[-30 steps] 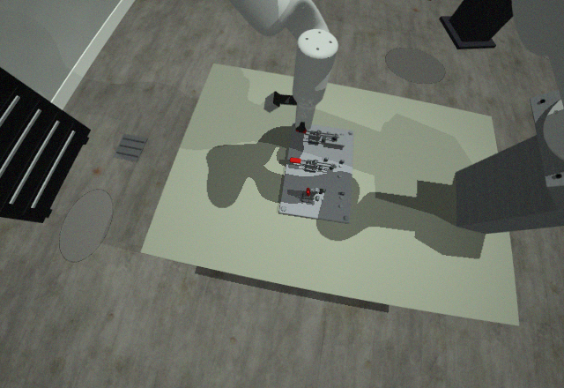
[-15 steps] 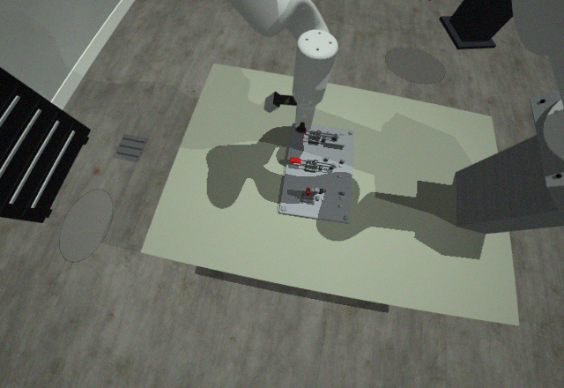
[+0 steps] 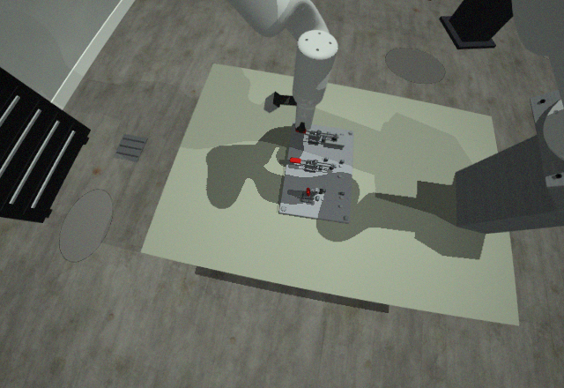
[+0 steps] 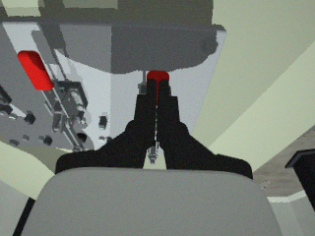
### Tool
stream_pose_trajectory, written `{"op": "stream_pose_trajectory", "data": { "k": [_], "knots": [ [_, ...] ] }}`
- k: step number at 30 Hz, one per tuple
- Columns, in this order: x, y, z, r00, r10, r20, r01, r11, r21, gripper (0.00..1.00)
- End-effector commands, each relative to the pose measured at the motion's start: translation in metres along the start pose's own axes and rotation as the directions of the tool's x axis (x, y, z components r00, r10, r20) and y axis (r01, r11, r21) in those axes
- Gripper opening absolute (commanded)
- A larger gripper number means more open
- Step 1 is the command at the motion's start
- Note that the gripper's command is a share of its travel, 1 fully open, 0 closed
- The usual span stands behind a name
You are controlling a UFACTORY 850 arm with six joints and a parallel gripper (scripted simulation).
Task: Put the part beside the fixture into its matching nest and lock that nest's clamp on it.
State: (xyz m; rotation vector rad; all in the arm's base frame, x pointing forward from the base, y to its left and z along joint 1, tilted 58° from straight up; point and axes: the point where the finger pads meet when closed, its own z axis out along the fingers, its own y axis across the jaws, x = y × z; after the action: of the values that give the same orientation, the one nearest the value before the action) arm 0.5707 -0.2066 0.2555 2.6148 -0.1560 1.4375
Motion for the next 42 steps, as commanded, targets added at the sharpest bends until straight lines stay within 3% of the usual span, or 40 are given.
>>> {"op": "stream_pose_trajectory", "data": {
  "k": [1, 42],
  "knots": [
    [0.0002, 0.0001, 0.0005, 1.000, 0.000, 0.000, 0.000, 1.000, 0.000, 0.00],
    [0.0002, 0.0001, 0.0042, 1.000, 0.000, 0.000, 0.000, 1.000, 0.000, 0.00]
  ]
}}
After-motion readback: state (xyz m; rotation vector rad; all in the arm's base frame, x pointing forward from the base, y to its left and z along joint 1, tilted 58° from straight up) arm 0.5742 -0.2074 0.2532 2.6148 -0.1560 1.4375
